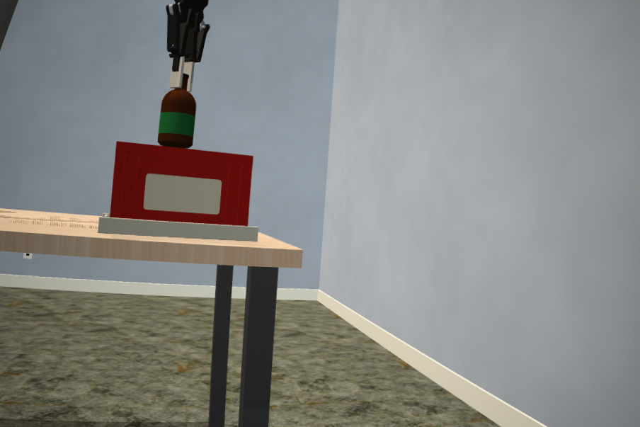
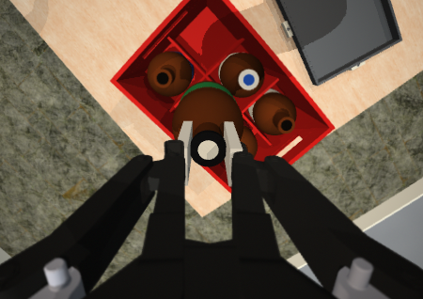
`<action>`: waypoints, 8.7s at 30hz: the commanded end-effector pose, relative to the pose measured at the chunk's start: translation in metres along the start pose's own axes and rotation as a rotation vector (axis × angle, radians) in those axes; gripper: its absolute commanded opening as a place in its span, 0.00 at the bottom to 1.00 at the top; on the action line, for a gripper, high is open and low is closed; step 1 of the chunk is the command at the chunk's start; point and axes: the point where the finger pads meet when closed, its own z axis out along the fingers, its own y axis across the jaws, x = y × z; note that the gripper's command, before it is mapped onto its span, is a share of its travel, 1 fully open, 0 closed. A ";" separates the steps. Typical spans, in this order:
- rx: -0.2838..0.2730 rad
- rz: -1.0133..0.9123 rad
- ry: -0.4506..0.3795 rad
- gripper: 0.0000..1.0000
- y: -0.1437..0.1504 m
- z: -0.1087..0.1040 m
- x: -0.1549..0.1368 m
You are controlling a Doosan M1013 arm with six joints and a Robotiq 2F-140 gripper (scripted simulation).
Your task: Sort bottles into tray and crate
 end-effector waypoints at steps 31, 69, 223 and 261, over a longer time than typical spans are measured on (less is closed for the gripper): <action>0.000 0.000 0.000 0.00 0.018 -0.001 0.066; 0.000 0.000 0.000 0.00 0.067 0.000 0.109; 0.000 0.000 0.000 0.00 0.210 0.058 0.218; 0.000 0.000 0.000 0.00 0.210 0.117 0.218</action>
